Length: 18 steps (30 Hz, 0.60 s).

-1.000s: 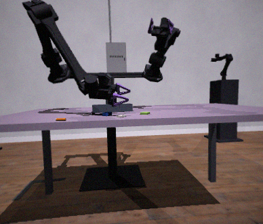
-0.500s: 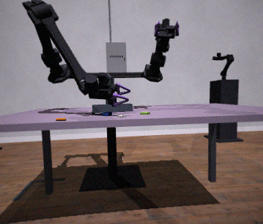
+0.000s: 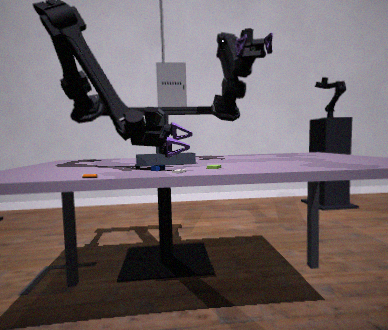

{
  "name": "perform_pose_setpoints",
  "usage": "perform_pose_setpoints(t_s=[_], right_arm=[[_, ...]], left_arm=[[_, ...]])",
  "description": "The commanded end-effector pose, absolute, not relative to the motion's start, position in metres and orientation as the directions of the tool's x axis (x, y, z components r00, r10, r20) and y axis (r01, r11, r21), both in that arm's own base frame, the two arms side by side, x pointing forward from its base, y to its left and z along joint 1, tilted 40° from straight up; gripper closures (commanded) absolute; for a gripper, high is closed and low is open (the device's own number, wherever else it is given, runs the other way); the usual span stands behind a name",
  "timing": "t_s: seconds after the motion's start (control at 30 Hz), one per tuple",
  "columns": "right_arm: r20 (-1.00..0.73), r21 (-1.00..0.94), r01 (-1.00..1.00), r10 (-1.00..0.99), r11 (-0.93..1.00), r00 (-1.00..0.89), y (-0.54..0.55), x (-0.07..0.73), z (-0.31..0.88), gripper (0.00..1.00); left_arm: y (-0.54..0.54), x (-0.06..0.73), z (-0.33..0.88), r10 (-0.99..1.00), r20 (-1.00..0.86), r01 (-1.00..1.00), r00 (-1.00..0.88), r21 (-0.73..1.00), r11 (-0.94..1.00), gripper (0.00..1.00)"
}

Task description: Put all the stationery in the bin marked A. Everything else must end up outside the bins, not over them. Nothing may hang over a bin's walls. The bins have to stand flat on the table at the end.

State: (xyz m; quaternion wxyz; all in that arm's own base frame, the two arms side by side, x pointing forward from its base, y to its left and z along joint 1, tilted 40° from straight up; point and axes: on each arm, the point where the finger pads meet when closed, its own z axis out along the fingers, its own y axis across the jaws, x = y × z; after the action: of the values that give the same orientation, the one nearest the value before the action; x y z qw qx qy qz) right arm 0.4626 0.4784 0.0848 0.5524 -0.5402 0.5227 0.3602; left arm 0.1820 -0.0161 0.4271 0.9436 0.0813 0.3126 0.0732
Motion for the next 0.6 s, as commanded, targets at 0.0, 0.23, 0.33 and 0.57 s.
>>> perform_pose_setpoints(t_s=[0.0,0.23,0.33,0.57], right_arm=[[-0.966,-0.226,-0.962,-0.161,0.154,0.201,0.481,0.461,0.089,0.0],[-0.966,-0.226,-0.962,-0.161,0.154,0.201,0.481,0.461,0.089,0.0],[-0.966,-0.226,-0.962,-0.161,0.154,0.201,0.481,0.461,0.089,0.0],[-0.966,-0.226,-0.962,-0.161,0.154,0.201,0.481,0.461,0.089,0.0]], left_arm=[[-0.012,0.175,0.436,0.208,-0.549,-0.114,0.809,0.2,0.973,0.0],[0.0,0.176,0.436,0.263,-0.549,-0.181,0.793,0.2,0.963,0.0],[0.004,0.176,0.436,0.28,-0.549,-0.202,0.787,0.2,0.959,0.0],[0.008,0.176,0.436,0.3,-0.549,-0.226,0.78,0.2,0.954,0.0]])
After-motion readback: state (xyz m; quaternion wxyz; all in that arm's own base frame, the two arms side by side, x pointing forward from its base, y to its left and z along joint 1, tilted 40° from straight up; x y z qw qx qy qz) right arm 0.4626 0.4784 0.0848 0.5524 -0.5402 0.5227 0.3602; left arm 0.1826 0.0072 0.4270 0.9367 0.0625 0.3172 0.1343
